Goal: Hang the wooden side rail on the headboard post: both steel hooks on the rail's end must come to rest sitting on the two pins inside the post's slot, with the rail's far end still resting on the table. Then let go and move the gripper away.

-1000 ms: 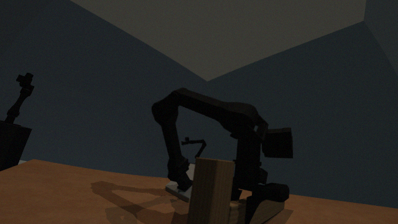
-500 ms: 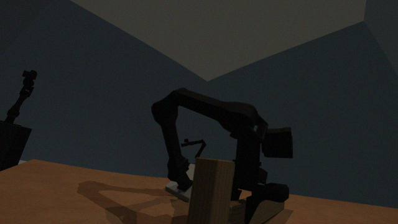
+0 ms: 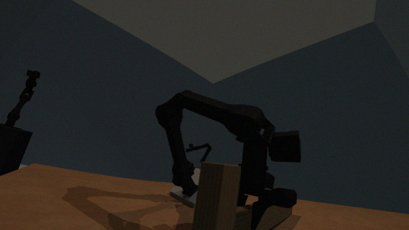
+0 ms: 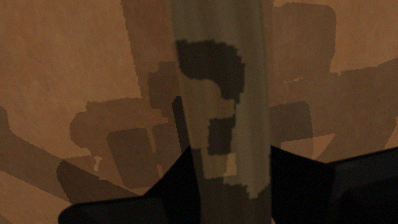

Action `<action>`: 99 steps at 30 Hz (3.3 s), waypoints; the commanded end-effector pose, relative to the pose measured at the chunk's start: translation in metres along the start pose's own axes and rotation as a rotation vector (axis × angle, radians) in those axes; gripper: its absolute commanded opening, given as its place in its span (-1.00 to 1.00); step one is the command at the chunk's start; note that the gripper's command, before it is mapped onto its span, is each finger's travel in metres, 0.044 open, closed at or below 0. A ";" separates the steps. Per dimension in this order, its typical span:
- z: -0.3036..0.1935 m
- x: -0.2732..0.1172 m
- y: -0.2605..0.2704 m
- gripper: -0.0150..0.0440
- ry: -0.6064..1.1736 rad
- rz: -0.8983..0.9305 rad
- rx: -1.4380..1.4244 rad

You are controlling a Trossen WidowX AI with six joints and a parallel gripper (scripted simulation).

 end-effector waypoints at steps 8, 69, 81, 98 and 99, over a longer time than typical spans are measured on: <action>-0.002 -0.004 0.000 -0.49 0.003 -0.011 -0.006; -0.008 -0.004 0.001 -0.49 0.003 -0.011 -0.006; -0.009 -0.004 0.001 -0.49 0.003 -0.011 -0.006; -0.011 -0.004 0.001 -0.49 0.003 -0.011 -0.006; -0.011 -0.004 0.001 -0.49 0.003 -0.011 -0.006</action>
Point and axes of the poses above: the point midway between the two fingers, 35 mm back from their tips, its own x axis out along the fingers, its own y axis across the jaws, z = x × y, the point moved 10 cm from there along -x, back along the fingers, and after that the axes turned 8 degrees about -x, right-handed, at the moved point
